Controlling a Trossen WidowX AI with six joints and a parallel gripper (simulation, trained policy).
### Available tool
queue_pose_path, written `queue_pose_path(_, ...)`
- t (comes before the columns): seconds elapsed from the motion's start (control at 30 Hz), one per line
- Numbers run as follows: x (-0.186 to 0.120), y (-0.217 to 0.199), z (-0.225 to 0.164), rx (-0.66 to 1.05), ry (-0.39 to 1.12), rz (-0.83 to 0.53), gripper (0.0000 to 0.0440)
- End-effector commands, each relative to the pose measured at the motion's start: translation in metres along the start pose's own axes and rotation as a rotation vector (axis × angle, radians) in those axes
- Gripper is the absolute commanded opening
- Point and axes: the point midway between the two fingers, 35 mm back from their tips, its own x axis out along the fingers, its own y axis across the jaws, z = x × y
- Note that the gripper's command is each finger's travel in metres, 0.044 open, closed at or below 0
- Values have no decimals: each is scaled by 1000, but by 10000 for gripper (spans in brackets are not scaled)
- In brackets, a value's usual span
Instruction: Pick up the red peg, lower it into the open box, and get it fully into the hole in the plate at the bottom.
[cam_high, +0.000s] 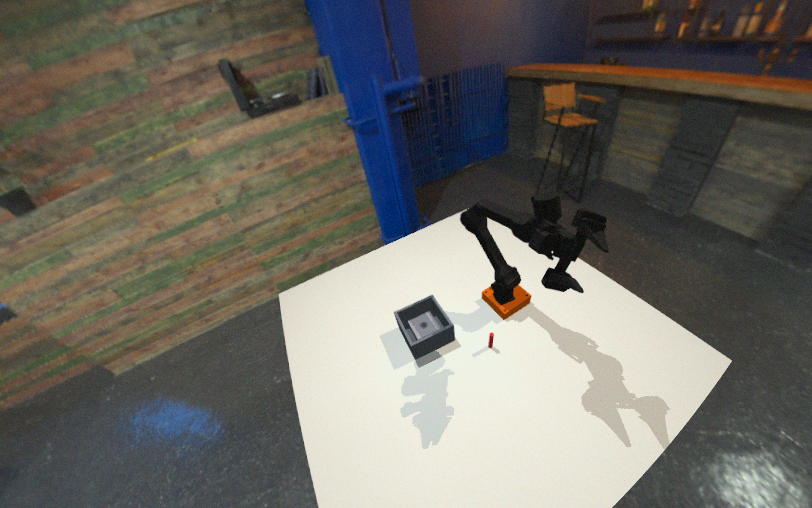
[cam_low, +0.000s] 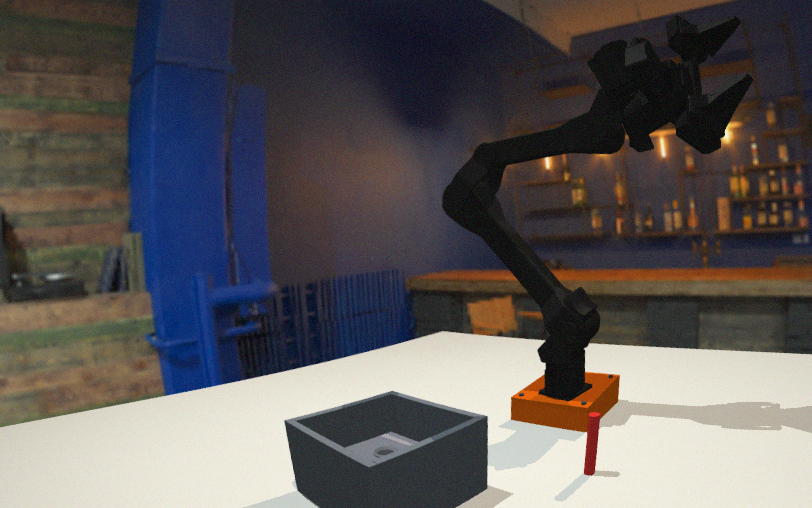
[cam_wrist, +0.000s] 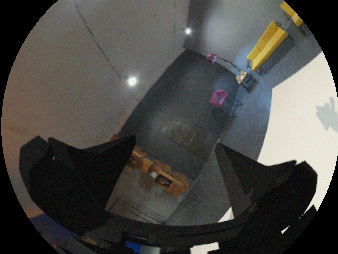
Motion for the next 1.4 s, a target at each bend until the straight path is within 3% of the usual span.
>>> queue_pose_path(0.0, 10, -29, 0, -75, 12, -85, 440)
queue_pose_path(0.27, 20, -108, 18, -178, 38, -341, 440)
queue_pose_path(0.53, 6, -182, 47, -145, 50, -621, 440)
queue_pose_path(0.93, -47, -259, 74, 52, 24, -1004, 440)
queue_pose_path(1.37, -118, -309, 67, 317, -19, -1383, 440)
